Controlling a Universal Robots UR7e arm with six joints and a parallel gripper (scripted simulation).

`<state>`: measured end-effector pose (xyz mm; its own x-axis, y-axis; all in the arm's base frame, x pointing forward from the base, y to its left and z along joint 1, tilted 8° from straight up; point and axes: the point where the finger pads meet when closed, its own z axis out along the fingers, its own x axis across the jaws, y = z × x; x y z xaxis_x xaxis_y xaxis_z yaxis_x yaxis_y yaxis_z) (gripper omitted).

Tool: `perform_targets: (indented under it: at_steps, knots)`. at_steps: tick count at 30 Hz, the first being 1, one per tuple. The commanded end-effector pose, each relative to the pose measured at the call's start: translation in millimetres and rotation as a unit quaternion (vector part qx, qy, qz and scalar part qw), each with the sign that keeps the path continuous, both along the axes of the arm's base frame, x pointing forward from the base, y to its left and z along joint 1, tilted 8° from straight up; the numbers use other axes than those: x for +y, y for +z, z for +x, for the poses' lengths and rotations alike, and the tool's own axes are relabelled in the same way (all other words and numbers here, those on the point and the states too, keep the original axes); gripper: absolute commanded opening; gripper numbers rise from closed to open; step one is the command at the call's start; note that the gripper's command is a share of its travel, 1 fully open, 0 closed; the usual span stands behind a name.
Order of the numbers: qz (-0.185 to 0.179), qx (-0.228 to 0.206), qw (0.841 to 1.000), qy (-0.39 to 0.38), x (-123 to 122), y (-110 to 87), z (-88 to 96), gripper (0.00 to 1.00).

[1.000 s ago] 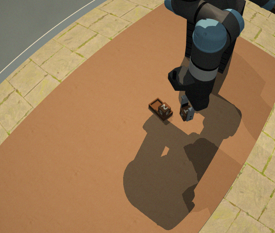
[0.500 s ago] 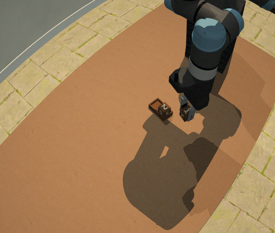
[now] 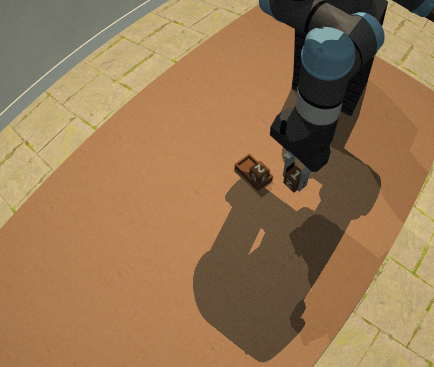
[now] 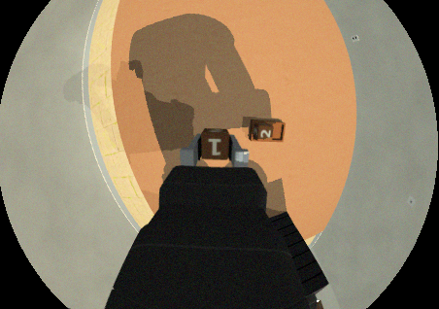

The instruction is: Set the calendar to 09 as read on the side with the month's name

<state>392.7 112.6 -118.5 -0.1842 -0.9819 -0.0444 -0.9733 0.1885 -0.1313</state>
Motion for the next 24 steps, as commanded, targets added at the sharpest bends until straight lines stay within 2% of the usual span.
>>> perform_targets:
  at_steps: [1,14,24]
  knots:
    - [0.0,-0.001,1.0,0.0,0.0,0.4,0.3,0.6]
    - [0.0,-0.001,1.0,0.0,0.1,-6.8,1.3,0.6]
    - [0.0,-0.001,1.0,0.0,0.3,-33.6,5.1,0.6]
